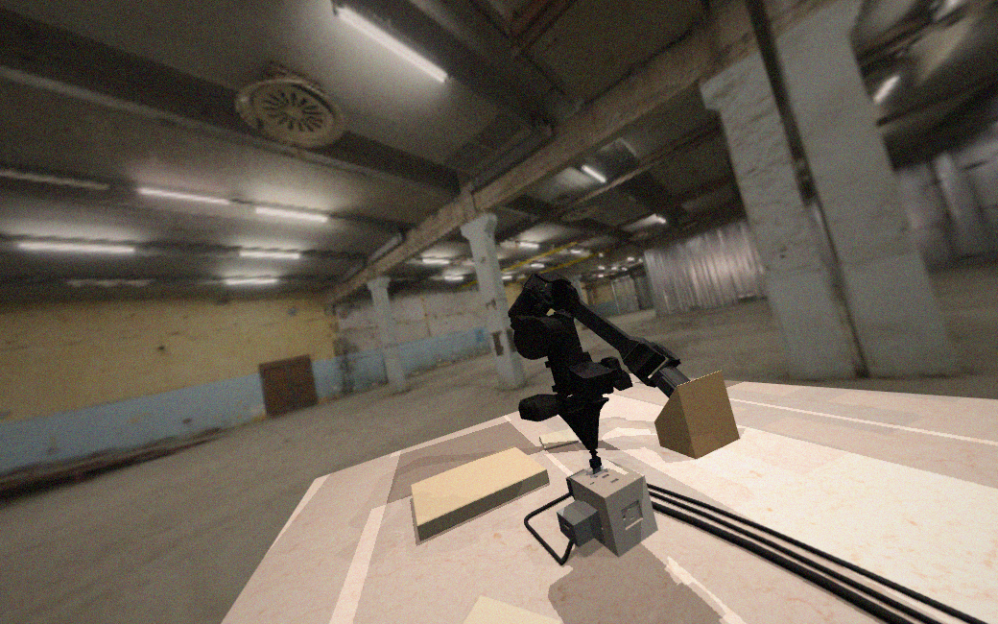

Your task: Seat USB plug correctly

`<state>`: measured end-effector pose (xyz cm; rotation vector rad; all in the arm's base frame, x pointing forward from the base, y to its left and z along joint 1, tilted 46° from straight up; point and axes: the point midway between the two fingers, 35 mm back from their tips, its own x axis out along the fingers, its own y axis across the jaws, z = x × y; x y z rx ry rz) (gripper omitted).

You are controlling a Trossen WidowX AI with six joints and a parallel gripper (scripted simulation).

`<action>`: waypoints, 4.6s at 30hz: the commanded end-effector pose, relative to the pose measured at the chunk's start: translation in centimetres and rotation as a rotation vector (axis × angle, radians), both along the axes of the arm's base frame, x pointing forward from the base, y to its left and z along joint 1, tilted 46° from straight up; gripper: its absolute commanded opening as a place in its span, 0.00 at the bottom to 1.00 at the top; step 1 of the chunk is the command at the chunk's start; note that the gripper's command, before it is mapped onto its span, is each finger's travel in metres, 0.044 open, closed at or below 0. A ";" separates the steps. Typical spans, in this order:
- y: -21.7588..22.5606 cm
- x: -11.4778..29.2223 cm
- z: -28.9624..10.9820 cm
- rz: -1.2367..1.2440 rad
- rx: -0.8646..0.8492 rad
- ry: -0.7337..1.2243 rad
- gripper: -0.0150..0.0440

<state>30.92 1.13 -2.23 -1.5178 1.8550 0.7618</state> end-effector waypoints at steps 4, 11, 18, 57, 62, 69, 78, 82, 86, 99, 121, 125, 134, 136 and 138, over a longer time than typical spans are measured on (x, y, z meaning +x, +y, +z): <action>-0.1 0.0 -0.1 0.003 -0.001 0.003 0.25; -0.2 0.0 -0.2 0.003 -0.001 0.003 0.25; -0.2 -0.1 -0.2 0.003 -0.001 0.003 0.25; -0.6 -0.1 -0.5 0.003 -0.002 0.003 0.25; -0.6 -0.1 -0.6 0.003 -0.002 0.003 0.25; -0.7 -0.2 -0.6 0.003 -0.002 0.003 0.25; -0.7 -0.2 -0.7 0.003 -0.002 0.003 0.25; -0.7 -0.2 -0.7 0.003 -0.002 0.003 0.25; -0.7 -0.2 -0.7 0.003 -0.002 0.003 0.25; -0.7 -0.2 -0.7 0.003 -0.002 0.003 0.25; -0.4 -0.1 -0.6 0.004 0.007 -0.003 0.42; -0.4 -0.1 -0.6 0.004 0.007 -0.003 0.42; -0.1 -0.1 -0.4 0.005 0.006 -0.003 0.42; 0.0 0.0 -0.2 0.005 0.007 -0.003 0.42; 0.1 0.0 -0.1 0.005 0.007 -0.003 0.42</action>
